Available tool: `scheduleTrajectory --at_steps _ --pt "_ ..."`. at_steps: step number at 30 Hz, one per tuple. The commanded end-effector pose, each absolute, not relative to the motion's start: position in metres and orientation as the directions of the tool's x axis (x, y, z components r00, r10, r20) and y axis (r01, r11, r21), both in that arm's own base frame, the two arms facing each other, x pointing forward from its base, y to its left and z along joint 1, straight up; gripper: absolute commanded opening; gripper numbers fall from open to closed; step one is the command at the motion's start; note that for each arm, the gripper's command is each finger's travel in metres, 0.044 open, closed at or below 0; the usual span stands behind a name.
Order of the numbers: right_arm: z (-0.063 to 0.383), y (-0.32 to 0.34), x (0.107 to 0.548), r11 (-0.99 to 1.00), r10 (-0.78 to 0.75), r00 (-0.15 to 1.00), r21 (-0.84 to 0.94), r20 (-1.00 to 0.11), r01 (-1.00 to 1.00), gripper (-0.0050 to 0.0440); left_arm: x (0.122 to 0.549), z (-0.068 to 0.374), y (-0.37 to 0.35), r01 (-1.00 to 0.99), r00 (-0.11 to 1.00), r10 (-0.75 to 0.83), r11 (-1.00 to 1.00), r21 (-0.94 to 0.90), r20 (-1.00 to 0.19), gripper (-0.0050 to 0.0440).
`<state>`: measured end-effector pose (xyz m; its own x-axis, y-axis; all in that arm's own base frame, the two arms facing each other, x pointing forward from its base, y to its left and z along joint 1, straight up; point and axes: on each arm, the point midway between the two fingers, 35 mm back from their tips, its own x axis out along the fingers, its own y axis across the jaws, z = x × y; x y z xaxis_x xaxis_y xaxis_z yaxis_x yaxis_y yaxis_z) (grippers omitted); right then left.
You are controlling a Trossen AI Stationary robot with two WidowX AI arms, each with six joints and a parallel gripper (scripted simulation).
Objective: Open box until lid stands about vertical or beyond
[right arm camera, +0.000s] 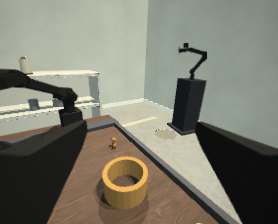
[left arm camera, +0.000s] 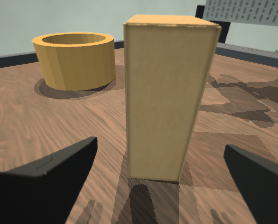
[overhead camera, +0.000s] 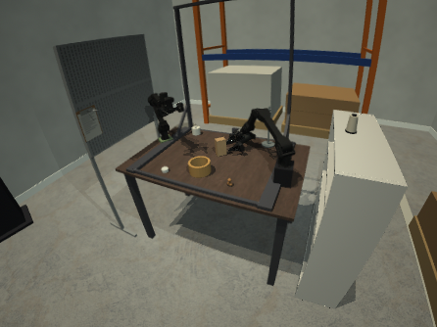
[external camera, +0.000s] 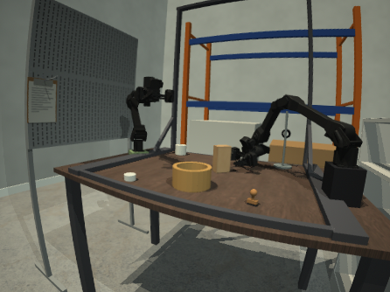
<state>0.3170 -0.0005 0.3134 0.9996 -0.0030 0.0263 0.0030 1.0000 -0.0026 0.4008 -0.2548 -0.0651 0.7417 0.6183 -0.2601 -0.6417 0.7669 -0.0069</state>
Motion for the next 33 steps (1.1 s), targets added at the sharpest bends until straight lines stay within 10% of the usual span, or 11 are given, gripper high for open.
scheduleTrajectory --at_steps 1,33 --pt "0.323 0.000 0.316 1.000 0.000 0.999 0.000 0.050 0.000 0.0440 0.405 -0.052 -0.258 -0.641 0.747 0.613 0.767 -0.035 -0.259 0.0440" --pt "0.323 0.000 0.316 1.000 0.000 0.999 0.000 0.050 0.000 0.0440 0.423 -0.051 -0.243 -0.641 0.747 0.613 0.767 -0.035 -0.257 0.0440"
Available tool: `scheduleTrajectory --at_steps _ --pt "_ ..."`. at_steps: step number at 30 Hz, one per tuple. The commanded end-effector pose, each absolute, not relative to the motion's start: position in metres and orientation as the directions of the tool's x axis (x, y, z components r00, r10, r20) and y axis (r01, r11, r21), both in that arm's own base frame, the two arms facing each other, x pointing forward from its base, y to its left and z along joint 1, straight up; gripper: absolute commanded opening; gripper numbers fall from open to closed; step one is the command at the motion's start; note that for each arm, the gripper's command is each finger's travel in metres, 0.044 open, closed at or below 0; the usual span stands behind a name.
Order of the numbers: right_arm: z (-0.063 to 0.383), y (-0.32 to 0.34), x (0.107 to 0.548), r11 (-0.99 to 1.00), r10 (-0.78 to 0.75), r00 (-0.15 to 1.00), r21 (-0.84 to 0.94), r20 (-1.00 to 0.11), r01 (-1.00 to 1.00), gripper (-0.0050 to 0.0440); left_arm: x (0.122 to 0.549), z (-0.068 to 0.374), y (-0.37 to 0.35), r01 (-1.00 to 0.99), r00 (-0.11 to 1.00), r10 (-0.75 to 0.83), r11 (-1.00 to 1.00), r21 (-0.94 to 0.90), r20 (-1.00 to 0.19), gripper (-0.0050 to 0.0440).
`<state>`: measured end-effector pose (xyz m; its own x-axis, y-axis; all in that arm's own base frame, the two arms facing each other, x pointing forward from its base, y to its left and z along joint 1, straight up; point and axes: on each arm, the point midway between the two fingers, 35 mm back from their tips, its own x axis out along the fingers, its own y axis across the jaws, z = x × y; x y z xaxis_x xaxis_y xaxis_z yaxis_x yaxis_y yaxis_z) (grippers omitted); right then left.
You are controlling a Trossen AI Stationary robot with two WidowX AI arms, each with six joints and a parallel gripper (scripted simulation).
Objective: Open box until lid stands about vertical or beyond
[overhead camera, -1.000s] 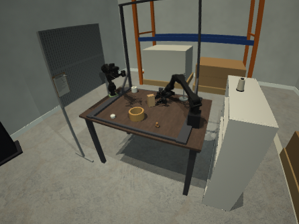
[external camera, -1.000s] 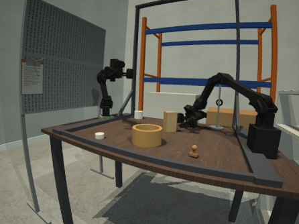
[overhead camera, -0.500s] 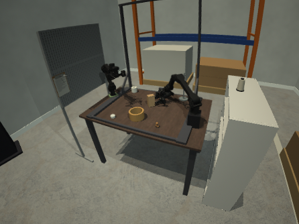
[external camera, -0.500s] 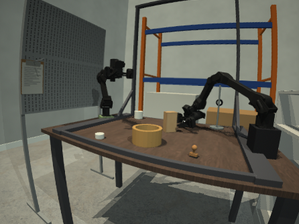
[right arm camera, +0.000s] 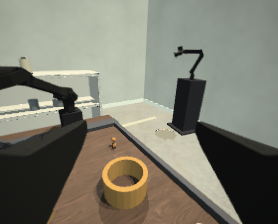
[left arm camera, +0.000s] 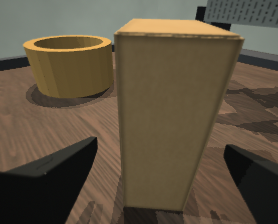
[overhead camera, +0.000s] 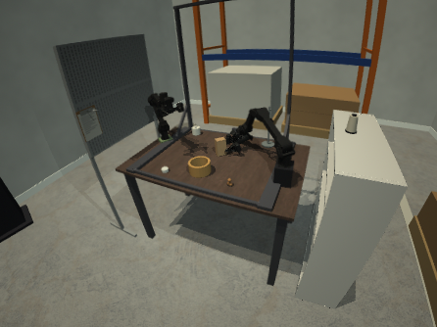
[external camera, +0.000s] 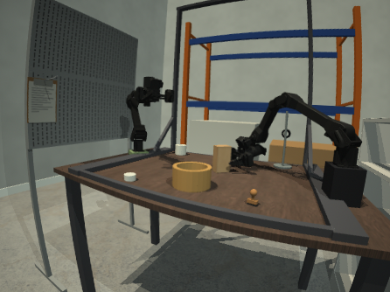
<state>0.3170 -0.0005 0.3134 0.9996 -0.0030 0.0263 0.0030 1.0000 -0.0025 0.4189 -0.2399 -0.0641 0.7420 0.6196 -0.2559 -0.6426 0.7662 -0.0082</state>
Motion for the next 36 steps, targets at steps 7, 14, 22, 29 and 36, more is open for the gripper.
scheduleTrajectory --at_steps 7,14,22,29,36 --pt "0.323 0.000 0.316 1.000 0.000 0.999 0.000 0.050 0.000 0.0440 0.426 -0.052 -0.241 -0.641 0.747 0.613 0.767 -0.035 -0.257 0.0440" --pt "0.323 0.000 0.316 1.000 0.000 0.999 0.000 0.050 0.000 0.0440 0.431 -0.052 -0.237 -0.641 0.747 0.613 0.767 -0.035 -0.257 0.0440" --pt "0.323 0.000 0.316 1.000 0.000 0.999 0.000 0.050 0.000 0.0440 0.436 -0.052 -0.232 -0.641 0.747 0.613 0.767 -0.035 -0.256 0.0440" --pt "0.323 0.000 0.316 1.000 0.000 0.999 0.000 0.050 0.000 0.0440 0.440 -0.051 -0.229 -0.641 0.748 0.613 0.767 -0.035 -0.255 0.0440" --pt "0.323 0.000 0.316 1.000 0.000 0.999 0.000 0.050 0.000 0.0440 0.441 -0.051 -0.228 -0.641 0.748 0.613 0.767 -0.035 -0.255 0.0392"
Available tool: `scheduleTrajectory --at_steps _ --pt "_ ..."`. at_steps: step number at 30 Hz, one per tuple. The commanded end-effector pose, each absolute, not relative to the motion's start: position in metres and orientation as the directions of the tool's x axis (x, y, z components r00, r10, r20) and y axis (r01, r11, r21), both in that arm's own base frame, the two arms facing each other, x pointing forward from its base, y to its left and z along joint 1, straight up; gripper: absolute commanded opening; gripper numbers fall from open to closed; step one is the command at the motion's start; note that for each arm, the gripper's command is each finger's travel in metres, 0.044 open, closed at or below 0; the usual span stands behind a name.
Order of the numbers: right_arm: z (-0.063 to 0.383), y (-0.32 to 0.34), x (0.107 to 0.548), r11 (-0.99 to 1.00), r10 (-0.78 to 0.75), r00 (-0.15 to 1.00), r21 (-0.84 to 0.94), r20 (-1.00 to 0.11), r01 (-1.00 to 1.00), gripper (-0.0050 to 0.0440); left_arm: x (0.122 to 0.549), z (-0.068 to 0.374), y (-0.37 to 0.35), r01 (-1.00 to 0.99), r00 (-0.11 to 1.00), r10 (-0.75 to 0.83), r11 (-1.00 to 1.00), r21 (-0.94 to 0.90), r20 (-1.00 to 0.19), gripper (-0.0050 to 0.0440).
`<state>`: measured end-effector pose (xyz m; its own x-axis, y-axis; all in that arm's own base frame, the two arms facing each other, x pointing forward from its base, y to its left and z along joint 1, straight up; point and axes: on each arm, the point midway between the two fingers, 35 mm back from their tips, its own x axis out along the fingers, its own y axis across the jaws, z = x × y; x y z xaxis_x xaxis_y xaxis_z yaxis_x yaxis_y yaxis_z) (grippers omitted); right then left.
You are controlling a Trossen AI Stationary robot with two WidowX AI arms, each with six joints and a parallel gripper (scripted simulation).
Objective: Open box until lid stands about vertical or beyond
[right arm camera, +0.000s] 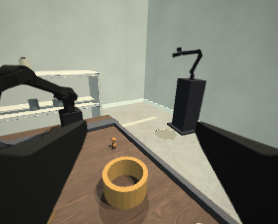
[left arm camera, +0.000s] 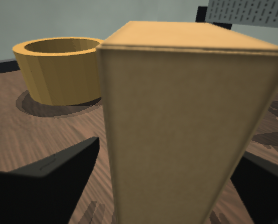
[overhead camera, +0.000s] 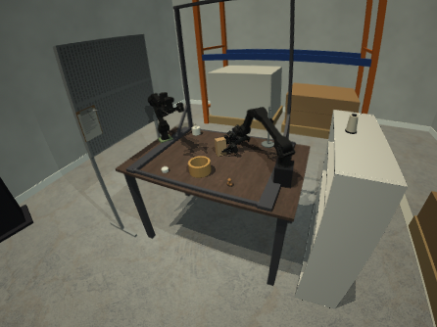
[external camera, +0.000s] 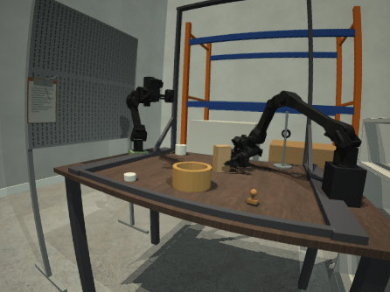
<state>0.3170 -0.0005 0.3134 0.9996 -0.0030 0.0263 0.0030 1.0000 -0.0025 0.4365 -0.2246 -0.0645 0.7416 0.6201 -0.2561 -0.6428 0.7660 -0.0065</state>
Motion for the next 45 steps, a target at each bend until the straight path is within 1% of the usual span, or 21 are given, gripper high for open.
scheduleTrajectory --at_steps 1,7,24,28,30,33,37,42,45 --pt "0.323 0.000 0.316 1.000 0.000 0.999 0.000 0.050 0.000 0.0440 0.441 -0.051 -0.228 -0.641 0.748 0.613 0.767 -0.035 -0.255 0.0368" --pt "0.323 0.000 0.316 1.000 0.000 0.999 0.000 0.050 0.000 0.0440 0.441 -0.051 -0.228 -0.641 0.748 0.613 0.767 -0.035 -0.255 0.0225" --pt "0.323 0.000 0.316 1.000 0.000 0.999 0.000 0.050 0.000 0.0440 0.441 -0.051 -0.228 -0.641 0.748 0.613 0.767 -0.035 -0.255 0.0225" --pt "0.321 0.003 0.321 0.999 0.004 0.999 0.032 0.034 -0.005 0.0344 0.441 -0.051 -0.228 -0.641 0.748 0.613 0.767 -0.035 -0.255 0.0225" --pt "0.321 0.003 0.321 0.999 0.004 0.999 0.032 0.034 -0.005 0.0344 0.441 -0.051 -0.228 -0.641 0.748 0.613 0.767 -0.035 -0.255 0.0225" --pt "0.316 0.010 0.333 0.995 0.012 1.000 0.096 0.003 -0.012 0.0272 0.441 -0.051 -0.228 -0.641 0.748 0.613 0.767 -0.035 -0.255 0.0225" --pt "0.304 0.026 0.355 0.972 0.027 0.998 0.236 -0.062 -0.012 0.0176 0.441 -0.051 -0.228 -0.641 0.748 0.613 0.767 -0.035 -0.255 0.0225" --pt "0.283 0.059 0.390 0.875 0.046 0.985 0.483 -0.164 0.039 0.0056 0.441 -0.051 -0.228 -0.641 0.748 0.613 0.767 -0.035 -0.255 0.0225" --pt "0.270 0.081 0.408 0.784 0.053 0.974 0.613 -0.219 0.095 0.0050 0.441 -0.051 -0.228 -0.641 0.748 0.613 0.767 -0.035 -0.255 0.0225"
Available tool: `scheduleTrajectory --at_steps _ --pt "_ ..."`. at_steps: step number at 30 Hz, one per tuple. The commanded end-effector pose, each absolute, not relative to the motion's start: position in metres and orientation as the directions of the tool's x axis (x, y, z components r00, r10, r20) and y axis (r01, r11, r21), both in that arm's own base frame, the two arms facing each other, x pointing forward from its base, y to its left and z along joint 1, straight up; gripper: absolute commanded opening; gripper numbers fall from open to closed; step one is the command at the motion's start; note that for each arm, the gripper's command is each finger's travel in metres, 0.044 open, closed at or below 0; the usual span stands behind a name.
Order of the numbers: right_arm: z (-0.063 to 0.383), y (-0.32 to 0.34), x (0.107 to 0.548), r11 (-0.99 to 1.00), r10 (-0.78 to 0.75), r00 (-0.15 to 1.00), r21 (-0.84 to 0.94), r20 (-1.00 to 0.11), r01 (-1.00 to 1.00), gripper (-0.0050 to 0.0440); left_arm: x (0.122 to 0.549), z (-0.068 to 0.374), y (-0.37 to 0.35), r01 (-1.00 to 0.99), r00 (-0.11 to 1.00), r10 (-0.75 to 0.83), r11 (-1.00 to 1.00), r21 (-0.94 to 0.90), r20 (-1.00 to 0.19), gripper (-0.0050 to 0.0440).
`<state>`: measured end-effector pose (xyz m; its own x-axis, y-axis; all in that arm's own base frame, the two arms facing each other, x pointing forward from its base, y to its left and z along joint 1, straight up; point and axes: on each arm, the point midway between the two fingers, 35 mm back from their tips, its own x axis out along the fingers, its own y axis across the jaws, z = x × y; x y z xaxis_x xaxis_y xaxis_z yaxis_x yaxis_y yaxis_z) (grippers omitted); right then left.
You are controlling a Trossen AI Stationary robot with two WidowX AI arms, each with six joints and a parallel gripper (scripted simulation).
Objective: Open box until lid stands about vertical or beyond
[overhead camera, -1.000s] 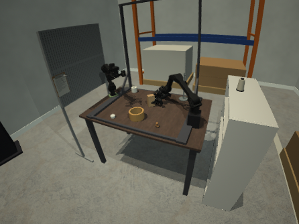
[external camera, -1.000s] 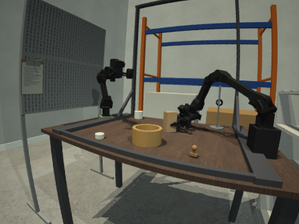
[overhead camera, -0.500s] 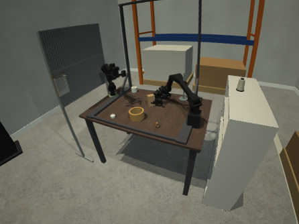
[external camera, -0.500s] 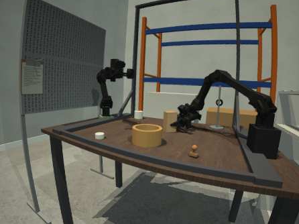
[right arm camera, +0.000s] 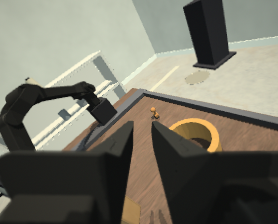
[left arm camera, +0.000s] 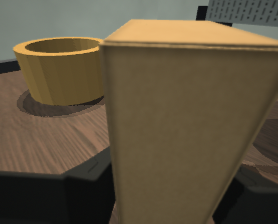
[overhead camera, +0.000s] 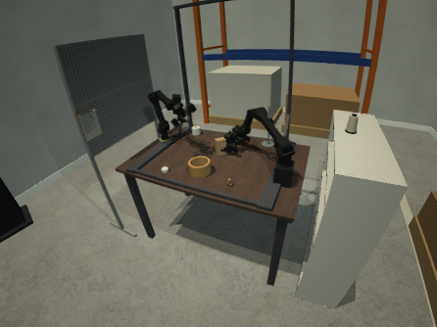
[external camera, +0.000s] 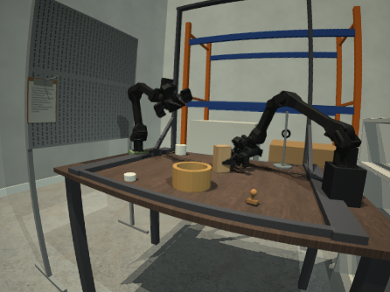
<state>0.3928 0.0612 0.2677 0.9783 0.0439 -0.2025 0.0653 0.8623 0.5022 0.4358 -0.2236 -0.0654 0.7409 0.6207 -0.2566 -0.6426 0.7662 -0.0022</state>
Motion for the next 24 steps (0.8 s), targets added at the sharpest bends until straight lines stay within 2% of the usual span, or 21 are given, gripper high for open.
scheduleTrajectory --at_steps 1,11,17,24 --pt "0.270 0.081 0.408 0.784 0.053 0.974 0.613 -0.219 0.095 0.0050 0.441 -0.051 -0.228 -0.641 0.748 0.613 0.767 -0.035 -0.255 0.0225" --pt "0.217 0.158 0.447 0.417 0.060 0.929 0.855 -0.365 0.309 0.0050 0.441 -0.051 -0.228 -0.641 0.748 0.613 0.767 -0.035 -0.255 0.0225" --pt "0.178 0.207 0.459 0.170 0.052 0.900 0.892 -0.434 0.420 0.0050 0.441 -0.051 -0.228 -0.641 0.748 0.613 0.767 -0.035 -0.255 0.0225" --pt "0.155 0.234 0.461 0.043 0.044 0.884 0.885 -0.465 0.463 0.0050 0.441 -0.051 -0.228 -0.641 0.748 0.613 0.767 -0.035 -0.255 0.0225"
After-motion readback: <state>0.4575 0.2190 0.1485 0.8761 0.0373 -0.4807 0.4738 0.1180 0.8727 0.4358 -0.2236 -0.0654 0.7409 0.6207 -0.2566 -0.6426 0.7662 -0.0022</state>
